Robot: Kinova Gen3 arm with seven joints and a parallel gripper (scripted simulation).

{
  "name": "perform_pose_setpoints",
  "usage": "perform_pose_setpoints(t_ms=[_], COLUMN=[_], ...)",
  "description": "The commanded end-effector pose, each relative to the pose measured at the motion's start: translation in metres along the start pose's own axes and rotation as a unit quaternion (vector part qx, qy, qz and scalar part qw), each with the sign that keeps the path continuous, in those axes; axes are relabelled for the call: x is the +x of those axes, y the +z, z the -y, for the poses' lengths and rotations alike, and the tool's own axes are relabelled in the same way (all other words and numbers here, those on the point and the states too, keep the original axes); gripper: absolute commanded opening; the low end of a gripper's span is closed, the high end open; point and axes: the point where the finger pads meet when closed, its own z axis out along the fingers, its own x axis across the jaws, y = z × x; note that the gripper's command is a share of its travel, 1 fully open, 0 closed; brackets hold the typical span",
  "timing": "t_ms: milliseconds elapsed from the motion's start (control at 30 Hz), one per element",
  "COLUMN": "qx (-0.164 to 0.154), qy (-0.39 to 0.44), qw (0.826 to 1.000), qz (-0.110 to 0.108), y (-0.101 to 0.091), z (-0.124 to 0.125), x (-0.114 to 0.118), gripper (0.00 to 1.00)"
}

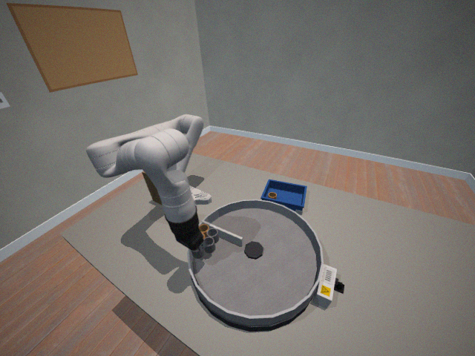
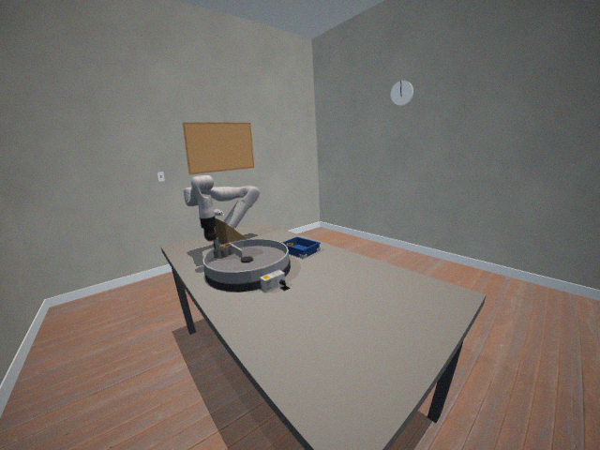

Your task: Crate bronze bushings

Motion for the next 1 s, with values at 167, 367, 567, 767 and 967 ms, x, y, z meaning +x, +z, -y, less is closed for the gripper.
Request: perform_pose_setpoints(t_ms=[167, 367, 567, 767, 967], qx=[0.001, 0.000, 0.000, -0.001, -0.001], qy=[-0.025, -0.006, -0.006, -0.002, -0.007], qw=[1.000, 1.000, 1.000, 1.000, 1.000], qz=[0.000, -0.001, -0.001, -0.001, -0.001], y=[0.001, 0.006, 0.006, 0.007, 0.012], z=[0.000, 0.000, 0.000, -0.001, 0.000], x=[-0.001, 0.000, 0.000, 0.000, 0.000], gripper=[0.45, 0.45, 0.45, 0.45, 0.45])
